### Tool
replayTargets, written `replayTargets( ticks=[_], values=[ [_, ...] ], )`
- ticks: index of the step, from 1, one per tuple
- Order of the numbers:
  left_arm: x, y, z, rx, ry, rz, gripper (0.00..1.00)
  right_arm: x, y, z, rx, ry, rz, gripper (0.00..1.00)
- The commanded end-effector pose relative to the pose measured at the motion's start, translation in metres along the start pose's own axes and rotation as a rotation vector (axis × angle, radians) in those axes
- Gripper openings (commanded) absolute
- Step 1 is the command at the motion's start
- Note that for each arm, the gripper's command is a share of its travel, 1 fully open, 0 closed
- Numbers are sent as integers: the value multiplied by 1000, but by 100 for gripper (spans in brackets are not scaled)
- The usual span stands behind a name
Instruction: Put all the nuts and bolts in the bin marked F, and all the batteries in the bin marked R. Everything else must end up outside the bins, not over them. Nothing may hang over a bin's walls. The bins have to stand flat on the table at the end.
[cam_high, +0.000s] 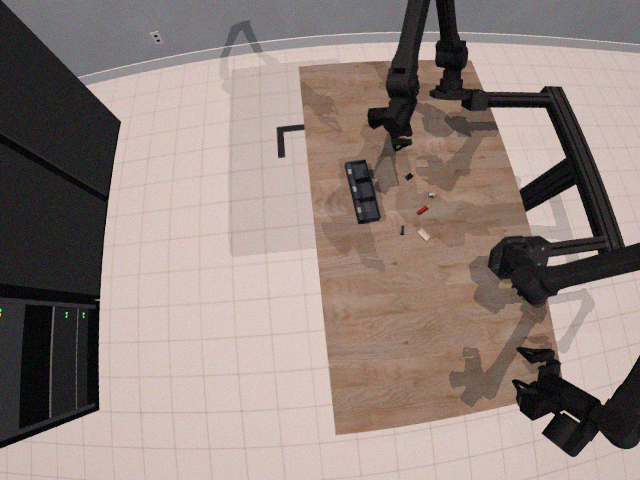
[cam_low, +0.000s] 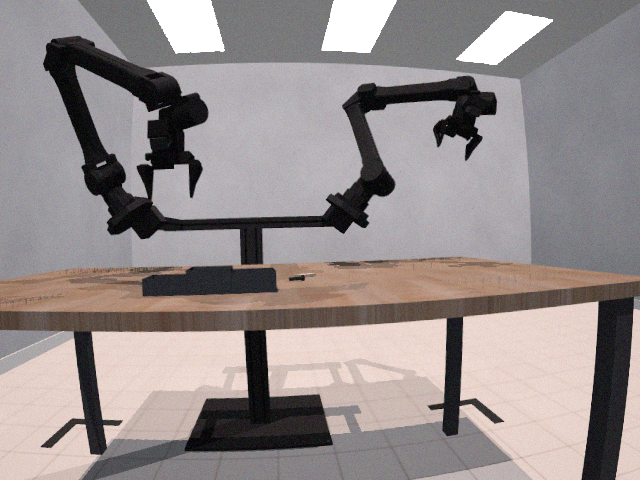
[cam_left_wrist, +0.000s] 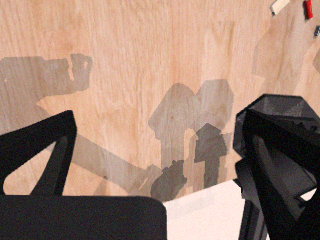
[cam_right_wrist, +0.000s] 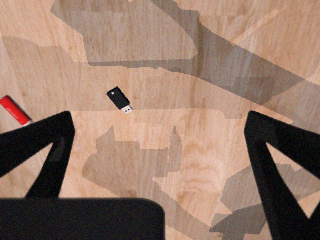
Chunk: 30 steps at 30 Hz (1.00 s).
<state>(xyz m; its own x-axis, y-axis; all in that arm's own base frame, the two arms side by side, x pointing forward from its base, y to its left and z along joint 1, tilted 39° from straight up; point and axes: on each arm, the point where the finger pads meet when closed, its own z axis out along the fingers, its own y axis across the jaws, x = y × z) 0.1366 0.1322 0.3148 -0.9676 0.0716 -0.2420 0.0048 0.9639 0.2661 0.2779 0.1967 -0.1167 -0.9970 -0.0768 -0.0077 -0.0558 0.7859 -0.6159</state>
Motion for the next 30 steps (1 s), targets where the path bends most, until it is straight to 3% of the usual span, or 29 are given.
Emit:
replayTargets(
  ticks=[1, 16, 18, 19, 27, 29, 30],
  values=[
    [-5, 9, -23, -44, -40, -9, 100, -23, 18, -2, -21, -15, -26, 100],
    [-5, 9, -23, -44, -40, -9, 100, -122, 72, 36, -1, 0, -37, 100],
    [-5, 9, -23, -44, -40, -9, 100, -122, 72, 36, -1, 0, -37, 100],
    [-5, 9, -23, -44, -40, -9, 100, -121, 88, 29, -1, -23, -65, 100],
    [-5, 9, -23, -44, -40, -9, 100, -184, 108, 57, -1, -1, -36, 100],
    [-5, 9, -23, -44, -40, -9, 100, -187, 110, 59, -2, 0, -36, 100],
    [-5, 9, -23, -44, -40, -9, 100, -178, 124, 48, -2, -23, -66, 100]
  ],
)
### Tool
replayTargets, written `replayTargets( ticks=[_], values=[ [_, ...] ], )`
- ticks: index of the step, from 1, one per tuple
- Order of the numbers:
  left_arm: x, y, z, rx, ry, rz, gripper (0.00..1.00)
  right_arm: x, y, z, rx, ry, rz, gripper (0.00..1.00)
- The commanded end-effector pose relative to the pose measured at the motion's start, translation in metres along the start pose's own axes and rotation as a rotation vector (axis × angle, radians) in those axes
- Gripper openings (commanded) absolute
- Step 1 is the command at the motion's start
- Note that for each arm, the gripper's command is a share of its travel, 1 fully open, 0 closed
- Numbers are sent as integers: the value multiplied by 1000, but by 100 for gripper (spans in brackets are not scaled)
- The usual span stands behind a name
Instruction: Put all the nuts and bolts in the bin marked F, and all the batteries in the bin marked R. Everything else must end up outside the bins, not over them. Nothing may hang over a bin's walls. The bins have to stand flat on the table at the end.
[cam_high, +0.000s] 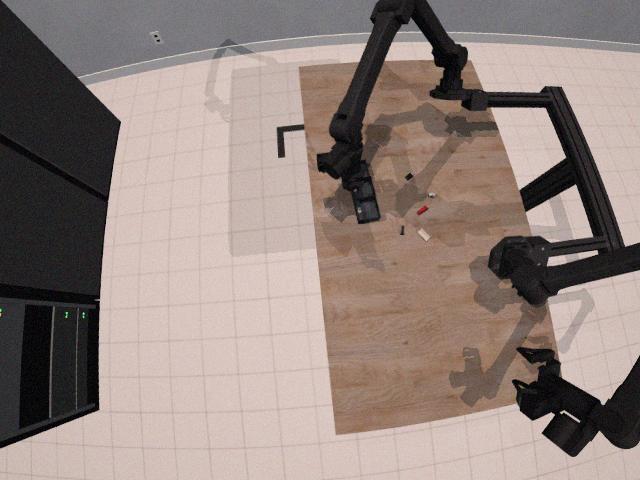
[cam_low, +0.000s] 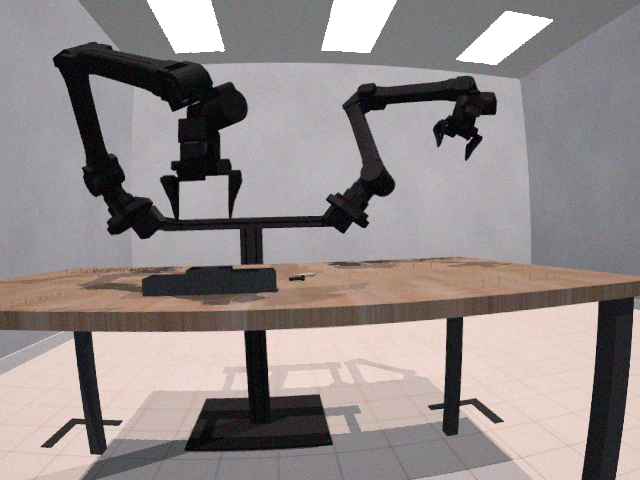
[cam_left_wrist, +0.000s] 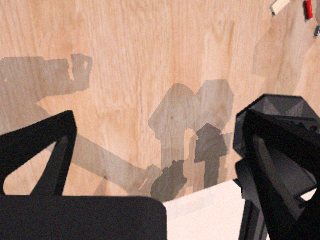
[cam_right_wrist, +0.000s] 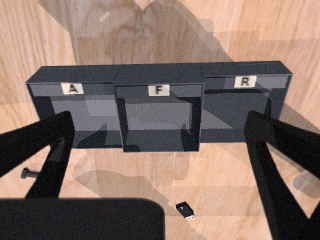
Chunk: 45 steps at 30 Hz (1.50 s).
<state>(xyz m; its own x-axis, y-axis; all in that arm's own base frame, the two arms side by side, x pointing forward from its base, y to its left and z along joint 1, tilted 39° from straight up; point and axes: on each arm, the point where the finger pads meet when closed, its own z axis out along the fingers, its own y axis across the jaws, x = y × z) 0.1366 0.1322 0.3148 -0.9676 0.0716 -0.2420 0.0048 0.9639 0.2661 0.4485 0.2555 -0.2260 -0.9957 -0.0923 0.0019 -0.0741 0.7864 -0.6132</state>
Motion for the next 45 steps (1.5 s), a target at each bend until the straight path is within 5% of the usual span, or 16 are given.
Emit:
replayTargets(
  ticks=[1, 5, 6, 13, 45],
  values=[
    [-5, 9, -23, -44, -40, -9, 100, -4, 20, -11, 1, -21, -48, 100],
    [-5, 9, -23, -44, -40, -9, 100, 13, 12, -2, 23, 5, -67, 100],
    [-5, 9, -23, -44, -40, -9, 100, -6, 8, -10, -5, -15, -17, 100],
    [-5, 9, -23, -44, -40, -9, 100, -20, 5, -9, -16, -16, -2, 100],
    [-5, 9, -23, -44, -40, -9, 100, -7, 7, -10, -5, -15, -17, 100]
  ],
)
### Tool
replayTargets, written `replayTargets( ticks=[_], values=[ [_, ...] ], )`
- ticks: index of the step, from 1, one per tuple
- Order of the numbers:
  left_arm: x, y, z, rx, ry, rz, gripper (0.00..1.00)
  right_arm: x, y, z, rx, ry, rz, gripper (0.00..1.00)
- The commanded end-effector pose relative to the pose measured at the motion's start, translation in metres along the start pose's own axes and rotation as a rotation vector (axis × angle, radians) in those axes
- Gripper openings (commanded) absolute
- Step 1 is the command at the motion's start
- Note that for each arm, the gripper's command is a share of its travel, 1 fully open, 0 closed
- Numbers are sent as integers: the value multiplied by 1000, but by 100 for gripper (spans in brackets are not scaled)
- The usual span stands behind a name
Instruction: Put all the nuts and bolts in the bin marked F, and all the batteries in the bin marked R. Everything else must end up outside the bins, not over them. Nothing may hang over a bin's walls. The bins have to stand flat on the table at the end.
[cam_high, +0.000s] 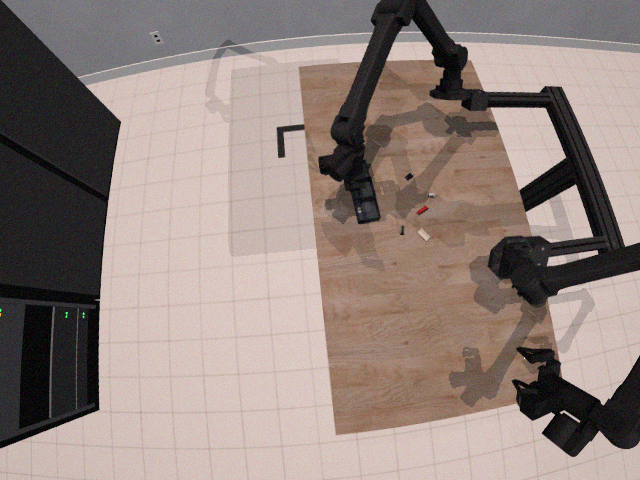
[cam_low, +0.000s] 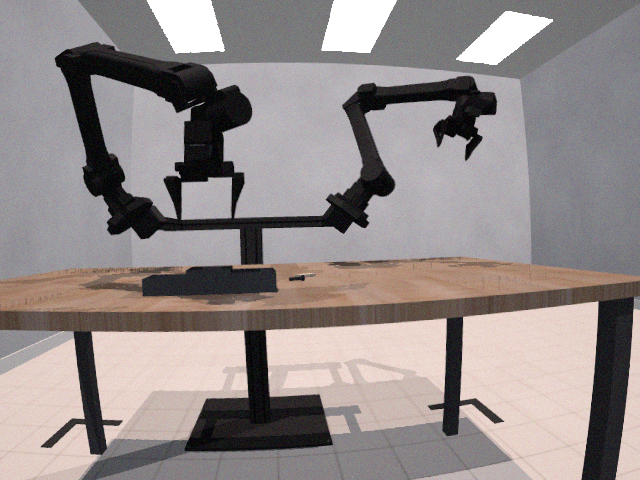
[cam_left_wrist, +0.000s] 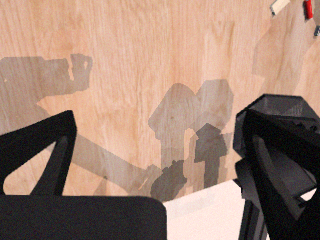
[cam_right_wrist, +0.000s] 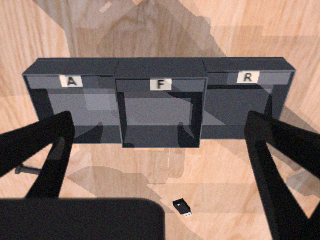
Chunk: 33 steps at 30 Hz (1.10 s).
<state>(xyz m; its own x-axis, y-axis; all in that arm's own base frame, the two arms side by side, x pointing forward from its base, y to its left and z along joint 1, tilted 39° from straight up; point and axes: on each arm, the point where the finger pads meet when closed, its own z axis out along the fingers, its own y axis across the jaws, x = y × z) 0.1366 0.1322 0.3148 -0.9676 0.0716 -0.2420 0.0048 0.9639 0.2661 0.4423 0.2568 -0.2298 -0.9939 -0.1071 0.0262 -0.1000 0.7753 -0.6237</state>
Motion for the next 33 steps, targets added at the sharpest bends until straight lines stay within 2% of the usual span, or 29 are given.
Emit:
replayTargets(
  ticks=[1, 2, 3, 4, 7, 11, 12, 15, 18, 19, 20, 21, 24, 25, 26, 31, 32, 33],
  values=[
    [-5, 9, -23, -44, -40, -9, 100, -25, -3, -14, -30, -28, 24, 100],
    [-5, 9, -23, -44, -40, -9, 100, -13, 3, -12, -19, -25, 10, 100],
    [-5, 9, -23, -44, -40, -9, 100, -13, 3, -12, -19, -25, 10, 100],
    [-5, 9, -23, -44, -40, -9, 100, -22, 8, -45, -40, -58, 21, 100],
    [-5, 9, -23, -44, -40, -9, 100, -21, 7, -71, -43, -57, 24, 100],
    [-5, 9, -23, -44, -40, -9, 100, -17, 7, -79, -44, -57, 24, 100],
    [-5, 9, -23, -44, -40, -9, 100, -18, 7, -94, -45, -57, 24, 100],
    [-5, 9, -23, -44, -40, -9, 100, -19, 6, -115, -45, -58, 24, 100],
    [-5, 9, -23, -44, -40, -9, 100, -29, -8, -102, -40, -32, 51, 100],
    [-5, 9, -23, -44, -40, -9, 100, -22, -1, -84, -19, -10, 34, 100],
    [-5, 9, -23, -44, -40, -9, 100, -21, -1, -82, -17, -8, 33, 100],
    [-5, 9, -23, -44, -40, -9, 100, -1, -6, -65, 15, 25, 7, 100],
    [-5, 9, -23, -44, -40, -9, 100, 5, 9, -75, 4, -8, -11, 100],
    [-5, 9, -23, -44, -40, -9, 100, 3, 12, -78, -1, -16, -9, 100],
    [-5, 9, -23, -44, -40, -9, 100, -10, 15, -89, -25, -38, 10, 100],
    [-5, 9, -23, -44, -40, -9, 100, -12, 2, -90, -22, -25, 11, 100],
    [-5, 9, -23, -44, -40, -9, 100, 6, 10, -87, -19, -30, -69, 28],
    [-5, 9, -23, -44, -40, -9, 100, 12, 12, -86, -22, -35, -116, 28]
  ],
)
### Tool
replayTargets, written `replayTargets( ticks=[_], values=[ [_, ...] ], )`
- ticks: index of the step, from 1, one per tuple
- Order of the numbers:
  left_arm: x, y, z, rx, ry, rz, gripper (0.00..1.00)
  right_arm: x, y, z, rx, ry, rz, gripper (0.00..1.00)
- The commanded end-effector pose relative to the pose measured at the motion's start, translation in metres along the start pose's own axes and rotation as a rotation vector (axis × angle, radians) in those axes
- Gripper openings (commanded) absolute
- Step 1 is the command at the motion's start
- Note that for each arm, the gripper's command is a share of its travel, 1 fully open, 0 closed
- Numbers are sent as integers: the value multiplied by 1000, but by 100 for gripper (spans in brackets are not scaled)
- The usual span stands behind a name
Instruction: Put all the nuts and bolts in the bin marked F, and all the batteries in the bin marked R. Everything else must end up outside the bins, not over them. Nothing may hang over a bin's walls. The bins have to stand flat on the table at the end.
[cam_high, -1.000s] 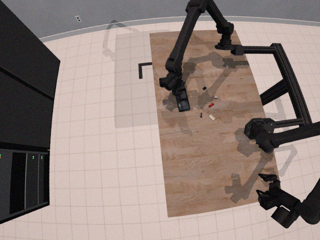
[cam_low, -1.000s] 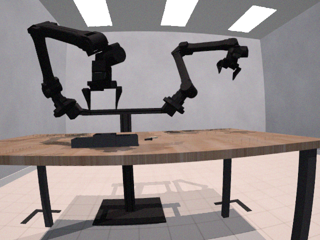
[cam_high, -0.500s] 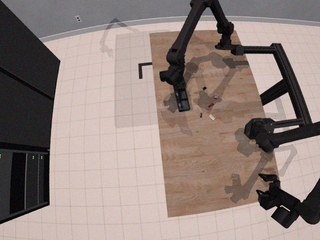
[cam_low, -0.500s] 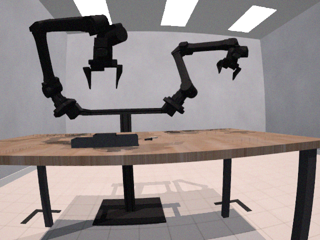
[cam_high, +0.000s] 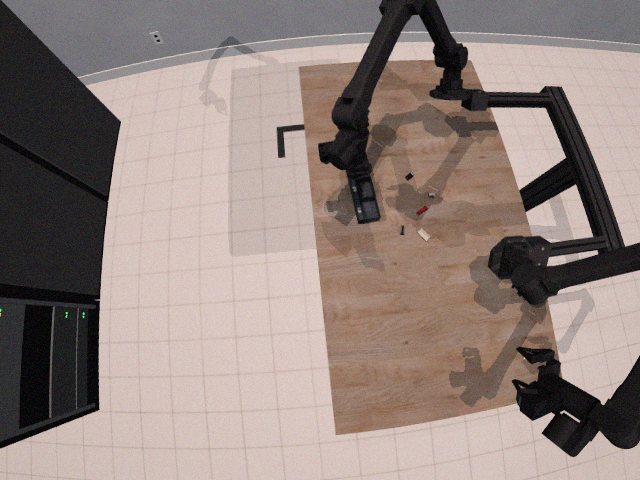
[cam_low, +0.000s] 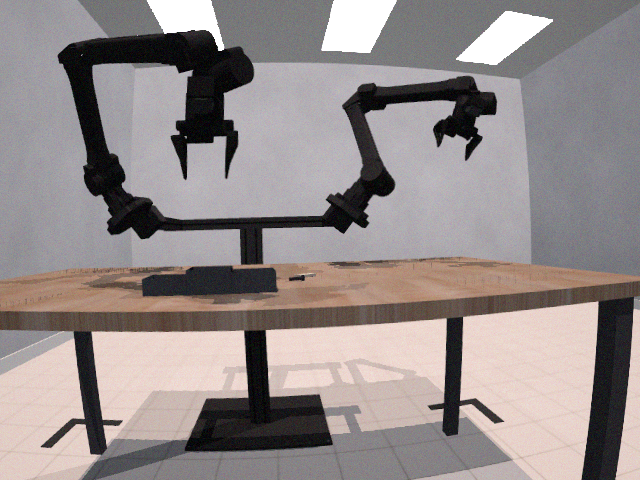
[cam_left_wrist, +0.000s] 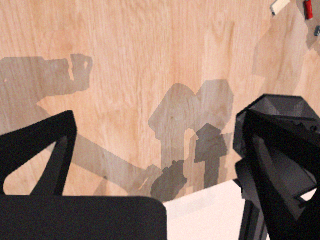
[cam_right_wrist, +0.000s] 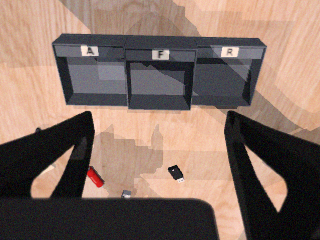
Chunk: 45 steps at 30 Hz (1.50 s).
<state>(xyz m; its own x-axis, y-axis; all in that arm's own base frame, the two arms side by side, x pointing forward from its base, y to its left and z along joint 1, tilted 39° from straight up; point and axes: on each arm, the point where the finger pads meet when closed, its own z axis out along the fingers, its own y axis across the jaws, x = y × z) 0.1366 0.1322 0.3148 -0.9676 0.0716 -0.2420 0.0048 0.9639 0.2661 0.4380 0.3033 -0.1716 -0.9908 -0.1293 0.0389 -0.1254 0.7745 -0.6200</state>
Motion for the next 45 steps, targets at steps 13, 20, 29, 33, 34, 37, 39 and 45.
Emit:
replayTargets(
  ticks=[13, 20, 29, 33, 34, 37, 39, 45],
  values=[
    [-5, 9, -23, -44, -40, -9, 100, 96, 49, 45, 4, -6, -409, 28],
    [-5, 9, -23, -44, -40, -9, 100, 145, 68, 69, 4, -5, -386, 28],
    [-5, 9, -23, -44, -40, -9, 100, 193, 88, 94, 4, -4, -385, 28],
    [-5, 9, -23, -44, -40, -9, 100, 221, 99, 108, 5, -3, -384, 28],
    [-5, 9, -23, -44, -40, -9, 100, 228, 102, 111, 5, -3, -384, 28],
    [-5, 9, -23, -44, -40, -9, 100, 248, 111, 121, 4, -3, -383, 28],
    [-5, 9, -23, -44, -40, -9, 100, 257, 123, 124, -9, -13, -378, 28],
    [-5, 9, -23, -44, -40, -9, 100, 286, 128, 139, 0, -5, -381, 28]
  ],
)
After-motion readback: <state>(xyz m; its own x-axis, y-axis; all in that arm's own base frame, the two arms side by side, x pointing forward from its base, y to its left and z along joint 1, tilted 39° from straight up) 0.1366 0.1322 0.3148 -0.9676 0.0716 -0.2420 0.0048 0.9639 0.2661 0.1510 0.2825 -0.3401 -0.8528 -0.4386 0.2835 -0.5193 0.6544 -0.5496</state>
